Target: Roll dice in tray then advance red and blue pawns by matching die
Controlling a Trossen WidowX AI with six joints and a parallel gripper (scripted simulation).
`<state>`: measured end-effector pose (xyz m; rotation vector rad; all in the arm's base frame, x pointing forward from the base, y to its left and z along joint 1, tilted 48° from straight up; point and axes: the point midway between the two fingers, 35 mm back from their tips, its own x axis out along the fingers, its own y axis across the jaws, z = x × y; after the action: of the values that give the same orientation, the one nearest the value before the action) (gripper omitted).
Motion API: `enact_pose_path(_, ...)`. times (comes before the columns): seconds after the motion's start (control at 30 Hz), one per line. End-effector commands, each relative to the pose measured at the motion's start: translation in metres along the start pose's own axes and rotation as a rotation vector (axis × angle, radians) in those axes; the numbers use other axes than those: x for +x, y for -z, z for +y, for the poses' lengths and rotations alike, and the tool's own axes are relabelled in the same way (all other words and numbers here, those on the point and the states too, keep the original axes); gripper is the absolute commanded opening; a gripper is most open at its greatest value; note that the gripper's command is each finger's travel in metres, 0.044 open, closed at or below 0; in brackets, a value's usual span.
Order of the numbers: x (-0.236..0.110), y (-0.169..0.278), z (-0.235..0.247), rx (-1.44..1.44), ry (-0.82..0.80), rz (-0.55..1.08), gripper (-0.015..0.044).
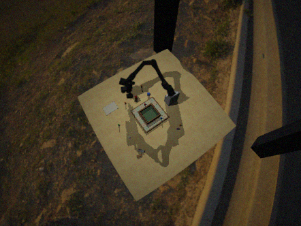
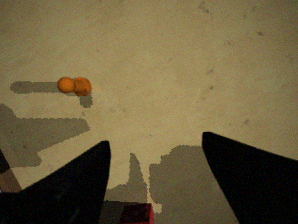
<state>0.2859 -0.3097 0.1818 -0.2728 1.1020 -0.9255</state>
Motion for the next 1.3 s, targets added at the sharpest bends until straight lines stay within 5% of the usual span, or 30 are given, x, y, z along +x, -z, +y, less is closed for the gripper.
enact_pose_path(0.0, -0.016, 0.056, 0.022, -0.063, 0.07, 0.205, 0.0275)
enact_pose_path(1.27, 0.021, 0.082, 0.024, -0.096, 0.105, 0.261, 0.0275)
